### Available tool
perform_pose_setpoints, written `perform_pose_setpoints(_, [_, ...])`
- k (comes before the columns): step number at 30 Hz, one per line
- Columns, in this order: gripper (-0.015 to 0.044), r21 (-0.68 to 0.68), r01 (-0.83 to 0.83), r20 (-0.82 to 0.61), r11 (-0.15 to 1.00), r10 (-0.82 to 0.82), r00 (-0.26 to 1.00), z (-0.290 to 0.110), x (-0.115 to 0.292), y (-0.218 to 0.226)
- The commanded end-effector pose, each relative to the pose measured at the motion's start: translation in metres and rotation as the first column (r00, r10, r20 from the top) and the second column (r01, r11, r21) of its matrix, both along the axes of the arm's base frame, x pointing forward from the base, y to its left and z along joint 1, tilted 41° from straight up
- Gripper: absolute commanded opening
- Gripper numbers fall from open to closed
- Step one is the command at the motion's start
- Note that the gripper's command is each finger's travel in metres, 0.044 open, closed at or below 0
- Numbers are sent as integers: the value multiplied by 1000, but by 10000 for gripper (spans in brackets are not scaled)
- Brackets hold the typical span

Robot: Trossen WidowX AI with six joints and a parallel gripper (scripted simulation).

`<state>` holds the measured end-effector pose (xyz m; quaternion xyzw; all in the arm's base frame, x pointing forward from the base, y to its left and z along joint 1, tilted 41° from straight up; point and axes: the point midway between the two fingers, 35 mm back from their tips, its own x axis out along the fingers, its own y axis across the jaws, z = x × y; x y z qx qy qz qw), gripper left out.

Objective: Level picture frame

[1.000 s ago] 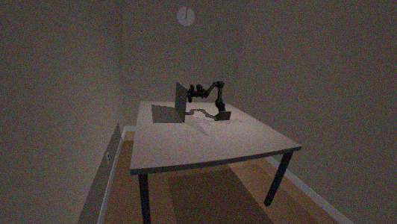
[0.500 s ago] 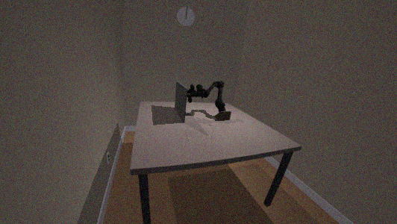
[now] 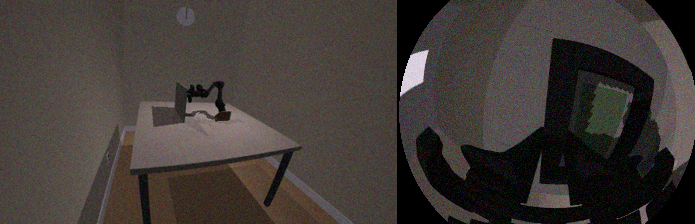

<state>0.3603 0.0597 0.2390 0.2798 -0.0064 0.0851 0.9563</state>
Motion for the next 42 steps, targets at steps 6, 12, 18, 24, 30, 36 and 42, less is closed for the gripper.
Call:
perform_pose_setpoints(6, [0,2,-7,11,1000,7,1000,4,0,1])
perform_pose_setpoints(12, [0,2,-7,11,1000,7,1000,5,0,1])
perform_pose_setpoints(18, [0,2,-7,11,1000,7,1000,6,0,1])
perform_pose_setpoints(24, [0,2,-7,11,1000,7,1000,6,0,1])
perform_pose_setpoints(30, [0,1,-7,11,1000,7,1000,8,0,0])
perform_pose_setpoints(36, [0,1,-7,11,1000,7,1000,11,0,0])
perform_pose_setpoints(42, [0,1,-7,11,1000,7,1000,11,0,-1])
